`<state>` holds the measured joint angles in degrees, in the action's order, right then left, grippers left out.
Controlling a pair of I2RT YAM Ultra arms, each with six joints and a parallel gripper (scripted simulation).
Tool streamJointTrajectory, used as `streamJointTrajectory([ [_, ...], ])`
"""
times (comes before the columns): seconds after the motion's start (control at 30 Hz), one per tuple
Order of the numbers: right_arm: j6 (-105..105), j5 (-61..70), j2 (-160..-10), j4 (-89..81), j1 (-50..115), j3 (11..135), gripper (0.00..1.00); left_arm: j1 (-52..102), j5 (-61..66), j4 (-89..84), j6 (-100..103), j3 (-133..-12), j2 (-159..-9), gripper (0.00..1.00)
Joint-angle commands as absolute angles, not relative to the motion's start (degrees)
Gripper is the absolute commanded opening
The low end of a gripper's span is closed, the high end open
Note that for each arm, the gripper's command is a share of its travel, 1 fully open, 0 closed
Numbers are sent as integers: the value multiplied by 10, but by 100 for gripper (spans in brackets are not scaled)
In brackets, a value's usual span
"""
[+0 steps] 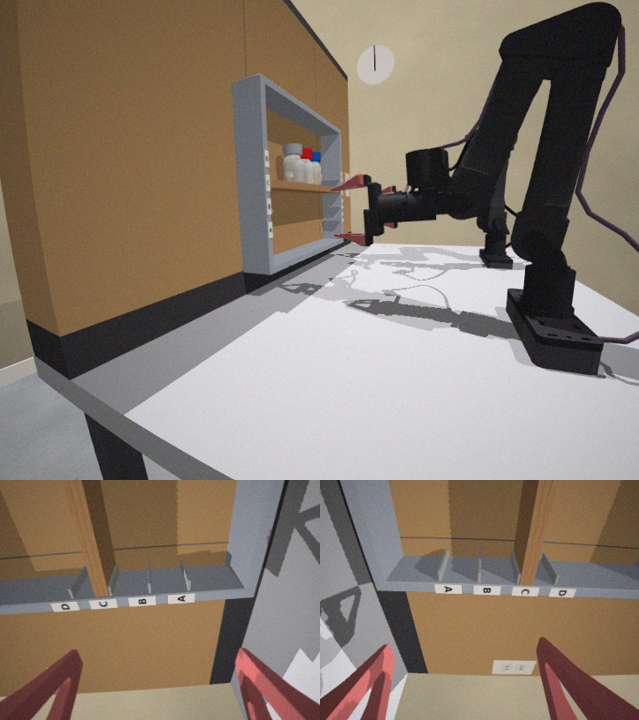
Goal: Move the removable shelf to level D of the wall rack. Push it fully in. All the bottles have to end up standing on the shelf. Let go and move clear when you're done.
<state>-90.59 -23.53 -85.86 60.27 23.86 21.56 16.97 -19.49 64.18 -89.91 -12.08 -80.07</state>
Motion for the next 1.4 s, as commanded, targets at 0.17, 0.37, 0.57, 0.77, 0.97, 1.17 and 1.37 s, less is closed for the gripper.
streamJointTrajectory([
  [0.17, -900, -219, -896, 647, 225, 248, 100, 155, -178, 696, -900, -152, -849, 100],
  [0.37, -900, -211, -930, 664, 217, 264, 100, 147, -170, 721, -900, -168, -891, 100],
  [0.57, -900, -204, -956, 677, 211, 278, 100, 141, -164, 740, -900, -182, -923, 100],
  [0.77, -900, -198, -982, 689, 204, 293, 100, 135, -158, 756, -900, -197, -954, 100],
  [0.97, -900, -191, -1012, 700, 197, 311, 100, 129, -151, 772, -900, -216, -989, 100],
  [1.17, -900, -187, -1031, 706, 193, 324, 100, 125, -148, 780, -900, -229, -1010, 100],
  [1.37, -900, -187, -1032, 707, 193, 325, 100, 125, -147, 781, -900, -230, -1012, 100],
])
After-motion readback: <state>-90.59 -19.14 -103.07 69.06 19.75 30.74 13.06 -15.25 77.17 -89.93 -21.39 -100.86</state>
